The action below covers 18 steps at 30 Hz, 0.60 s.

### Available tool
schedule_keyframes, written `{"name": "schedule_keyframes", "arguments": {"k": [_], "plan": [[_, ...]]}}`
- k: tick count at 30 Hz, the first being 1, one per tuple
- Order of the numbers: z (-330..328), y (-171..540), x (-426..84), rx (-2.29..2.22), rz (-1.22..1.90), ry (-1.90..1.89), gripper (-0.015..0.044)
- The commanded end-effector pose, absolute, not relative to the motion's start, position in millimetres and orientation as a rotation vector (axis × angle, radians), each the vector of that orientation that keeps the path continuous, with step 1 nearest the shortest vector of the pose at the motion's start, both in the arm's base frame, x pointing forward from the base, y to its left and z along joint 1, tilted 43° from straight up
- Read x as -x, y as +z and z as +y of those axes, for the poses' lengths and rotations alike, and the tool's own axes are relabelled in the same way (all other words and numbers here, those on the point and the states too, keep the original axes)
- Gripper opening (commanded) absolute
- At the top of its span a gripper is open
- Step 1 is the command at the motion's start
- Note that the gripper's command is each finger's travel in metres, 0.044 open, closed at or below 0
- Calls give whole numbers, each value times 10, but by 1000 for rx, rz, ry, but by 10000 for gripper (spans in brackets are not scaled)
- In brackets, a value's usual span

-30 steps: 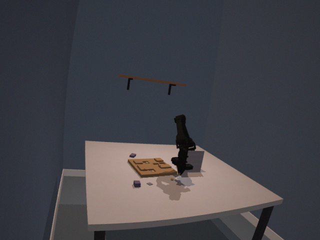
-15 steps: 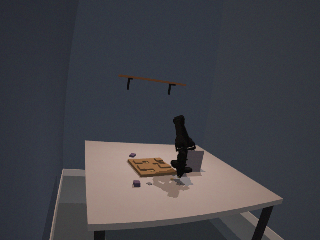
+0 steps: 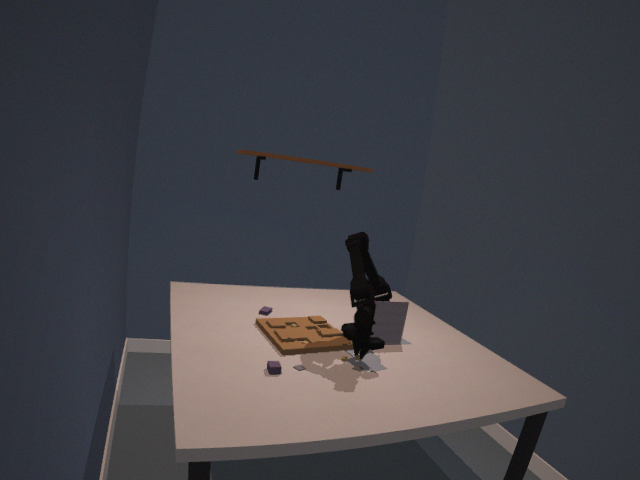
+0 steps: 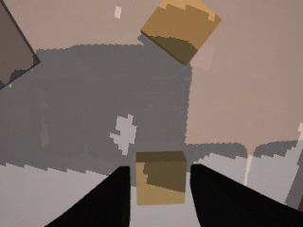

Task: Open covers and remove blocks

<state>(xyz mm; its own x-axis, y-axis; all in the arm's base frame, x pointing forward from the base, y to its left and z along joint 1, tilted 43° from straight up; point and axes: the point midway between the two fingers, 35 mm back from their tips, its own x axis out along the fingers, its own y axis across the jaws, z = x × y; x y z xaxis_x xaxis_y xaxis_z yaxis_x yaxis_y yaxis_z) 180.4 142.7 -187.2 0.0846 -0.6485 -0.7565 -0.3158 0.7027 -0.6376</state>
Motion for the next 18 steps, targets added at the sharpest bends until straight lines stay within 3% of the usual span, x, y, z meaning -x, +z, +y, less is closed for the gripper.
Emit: {"name": "schedule_keyframes", "arguments": {"k": [1, 10, 18], "plan": [[1430, -1870, -1806, 827, 1514, -296, 211], [1445, -1856, -1805, 827, 1514, -296, 440], [1615, -1679, -1793, 831, 1515, -293, 440]]}}
